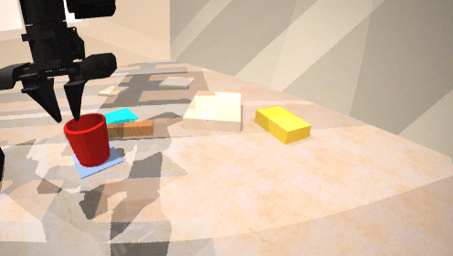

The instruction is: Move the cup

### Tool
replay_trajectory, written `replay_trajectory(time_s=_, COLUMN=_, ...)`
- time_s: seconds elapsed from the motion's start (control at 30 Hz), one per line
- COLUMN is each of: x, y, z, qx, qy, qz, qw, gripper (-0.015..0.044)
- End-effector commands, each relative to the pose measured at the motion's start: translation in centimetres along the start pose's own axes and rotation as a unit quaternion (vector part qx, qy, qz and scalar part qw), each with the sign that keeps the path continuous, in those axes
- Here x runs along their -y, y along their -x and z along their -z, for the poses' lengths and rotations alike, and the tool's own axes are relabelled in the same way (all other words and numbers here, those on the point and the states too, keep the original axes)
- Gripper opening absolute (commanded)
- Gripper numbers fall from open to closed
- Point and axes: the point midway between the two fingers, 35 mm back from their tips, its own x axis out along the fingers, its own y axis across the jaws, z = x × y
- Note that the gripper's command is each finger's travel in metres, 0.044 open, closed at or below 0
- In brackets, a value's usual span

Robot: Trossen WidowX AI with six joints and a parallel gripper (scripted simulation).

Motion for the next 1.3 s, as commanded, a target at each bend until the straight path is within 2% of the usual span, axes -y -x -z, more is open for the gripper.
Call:
replay_trajectory(time_s=0.0, x=-0.1, y=-0.9, z=-0.1, qx=-0.003, qy=0.005, qz=-0.002, qw=1.000, gripper=0.0148)
replay_trajectory(time_s=0.73, x=-0.3, y=-4.5, z=0.2, qx=-0.006, qy=0.005, qz=0.000, qw=1.000, gripper=0.0148)
replay_trajectory(time_s=1.0, x=-0.3, y=-4.6, z=0.2, qx=-0.006, qy=0.005, qz=0.000, qw=1.000, gripper=0.0148)
replay_trajectory(time_s=1.07, x=-0.2, y=-4.4, z=0.2, qx=-0.004, qy=0.002, qz=0.000, qw=1.000, gripper=0.0095)
replay_trajectory(time_s=1.27, x=-0.2, y=-4.4, z=0.2, qx=-0.004, qy=0.002, qz=0.000, qw=1.000, gripper=0.0055)
